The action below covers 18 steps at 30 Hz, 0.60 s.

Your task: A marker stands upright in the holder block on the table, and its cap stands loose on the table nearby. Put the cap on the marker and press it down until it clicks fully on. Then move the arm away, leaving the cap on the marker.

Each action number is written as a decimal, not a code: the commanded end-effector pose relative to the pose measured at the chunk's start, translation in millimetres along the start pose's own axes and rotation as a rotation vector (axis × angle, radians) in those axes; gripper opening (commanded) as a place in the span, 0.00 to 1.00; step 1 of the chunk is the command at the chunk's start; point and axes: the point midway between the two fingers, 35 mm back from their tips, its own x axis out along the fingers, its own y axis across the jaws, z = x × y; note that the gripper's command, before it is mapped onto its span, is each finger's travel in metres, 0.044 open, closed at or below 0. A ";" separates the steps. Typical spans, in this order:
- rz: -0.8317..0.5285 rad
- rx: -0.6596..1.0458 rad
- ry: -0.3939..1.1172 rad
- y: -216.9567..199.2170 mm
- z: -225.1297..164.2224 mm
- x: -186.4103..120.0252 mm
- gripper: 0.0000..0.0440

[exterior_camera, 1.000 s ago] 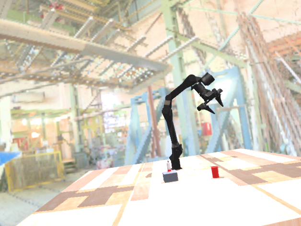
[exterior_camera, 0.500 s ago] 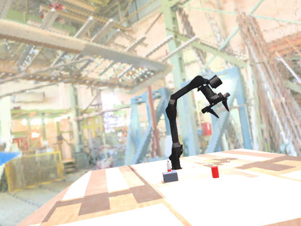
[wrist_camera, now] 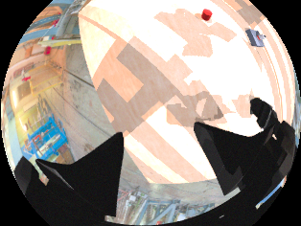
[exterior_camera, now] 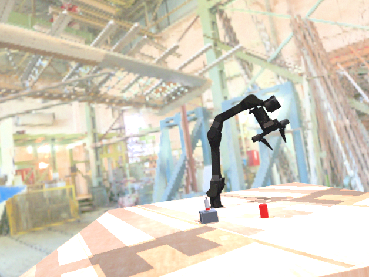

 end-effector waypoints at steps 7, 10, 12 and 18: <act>-0.052 0.088 -0.004 -0.4 22.9 19.3 0.77; -0.067 0.114 -0.007 -1.0 30.3 24.6 0.77; -0.076 0.131 -0.008 -1.6 35.3 28.1 0.77; -0.104 0.182 -0.013 -4.1 50.8 37.8 0.77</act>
